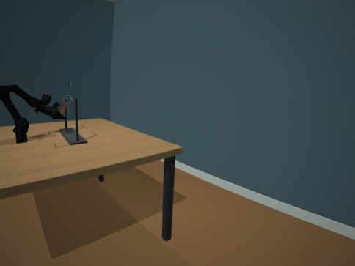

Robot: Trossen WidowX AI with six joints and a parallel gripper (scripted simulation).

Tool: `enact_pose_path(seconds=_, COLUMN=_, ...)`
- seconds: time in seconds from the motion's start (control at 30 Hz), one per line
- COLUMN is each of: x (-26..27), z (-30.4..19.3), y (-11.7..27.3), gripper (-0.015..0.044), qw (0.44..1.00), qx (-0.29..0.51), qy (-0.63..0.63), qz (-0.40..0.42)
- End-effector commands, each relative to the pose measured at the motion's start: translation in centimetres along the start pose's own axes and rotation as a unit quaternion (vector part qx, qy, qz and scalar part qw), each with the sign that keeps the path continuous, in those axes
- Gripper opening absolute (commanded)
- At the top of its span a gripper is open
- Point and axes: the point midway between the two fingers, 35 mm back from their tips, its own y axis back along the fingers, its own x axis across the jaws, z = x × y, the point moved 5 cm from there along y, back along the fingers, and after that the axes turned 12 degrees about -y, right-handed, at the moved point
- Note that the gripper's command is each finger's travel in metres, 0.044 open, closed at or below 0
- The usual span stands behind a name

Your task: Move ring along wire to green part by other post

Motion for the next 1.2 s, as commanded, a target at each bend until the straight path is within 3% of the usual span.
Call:
enact_pose_path(seconds=0.0, x=1.2, z=0.2, y=0.2, gripper=-0.0150, qw=0.999, qx=0.005, qy=-0.035, qz=0.016)
enact_pose_path(seconds=1.17, x=6.1, z=0.0, y=1.3, gripper=-0.0150, qw=0.994, qx=0.016, qy=-0.096, qz=0.046)
